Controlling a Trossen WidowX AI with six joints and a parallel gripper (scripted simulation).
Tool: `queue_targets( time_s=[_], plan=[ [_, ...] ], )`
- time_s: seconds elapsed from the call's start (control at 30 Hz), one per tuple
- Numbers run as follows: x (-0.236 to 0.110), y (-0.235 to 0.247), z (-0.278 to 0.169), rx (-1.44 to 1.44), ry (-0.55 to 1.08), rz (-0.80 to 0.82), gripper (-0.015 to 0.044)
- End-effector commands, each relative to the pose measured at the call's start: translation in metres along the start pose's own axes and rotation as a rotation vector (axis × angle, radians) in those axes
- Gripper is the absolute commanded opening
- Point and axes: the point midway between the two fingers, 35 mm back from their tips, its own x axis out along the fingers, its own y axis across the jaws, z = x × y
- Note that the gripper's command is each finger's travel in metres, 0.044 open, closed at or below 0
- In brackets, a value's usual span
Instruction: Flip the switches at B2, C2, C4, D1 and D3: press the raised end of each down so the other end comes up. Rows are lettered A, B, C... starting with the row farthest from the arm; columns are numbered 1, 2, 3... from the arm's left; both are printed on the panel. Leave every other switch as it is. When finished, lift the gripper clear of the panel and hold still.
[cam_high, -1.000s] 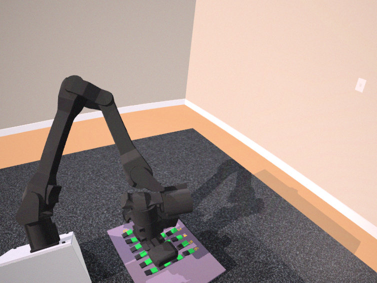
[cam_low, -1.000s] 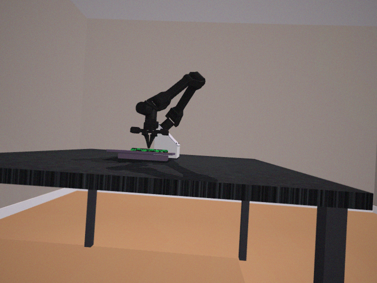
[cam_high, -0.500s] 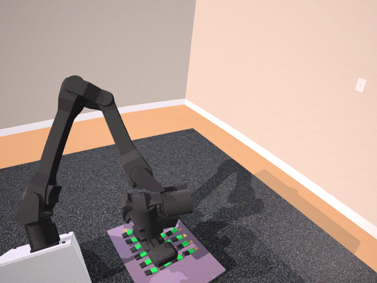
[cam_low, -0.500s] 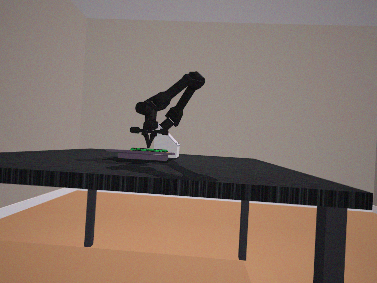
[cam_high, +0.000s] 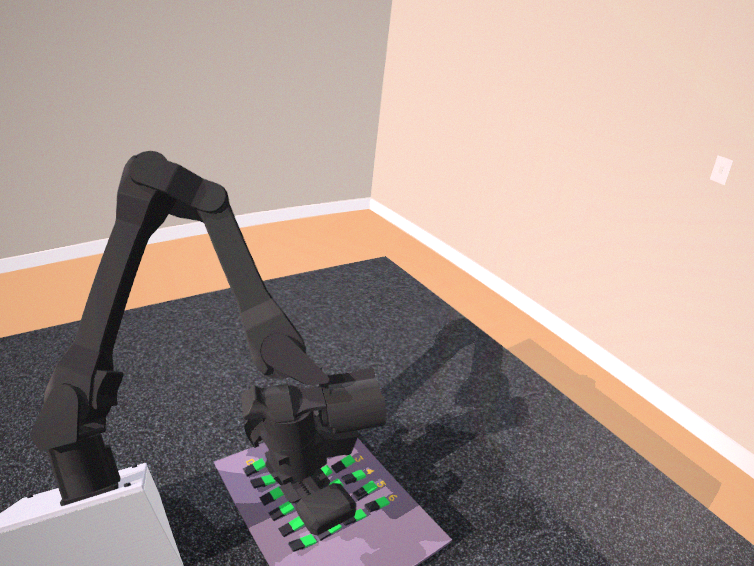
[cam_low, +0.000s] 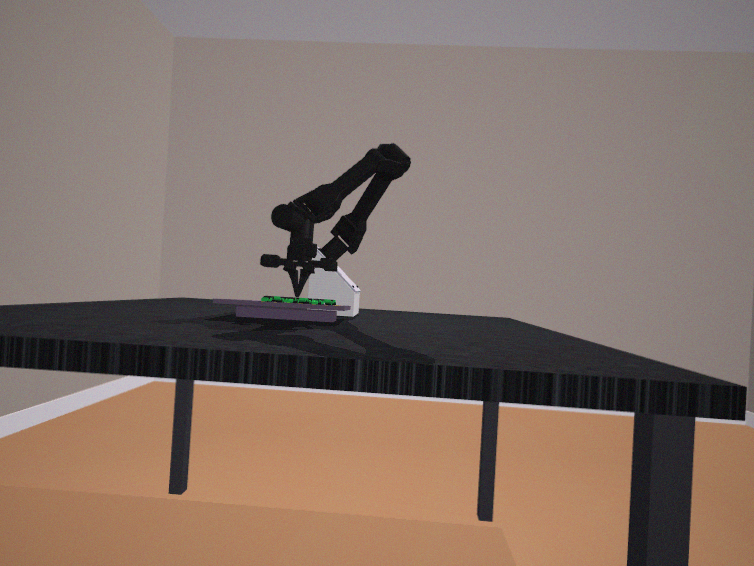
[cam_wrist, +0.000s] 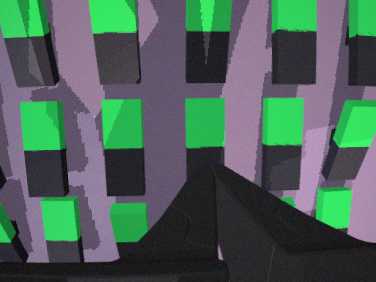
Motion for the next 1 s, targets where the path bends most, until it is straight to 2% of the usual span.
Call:
queue_targets(
  time_s=[0.0, 0.97],
  plan=[
    [0.0017, 0.0005, -0.0009, 0.006, 0.002, 0.006, 0.0000],
    [0.0056, 0.0005, -0.0011, 0.006, 0.002, 0.006, 0.0000]
  ],
)
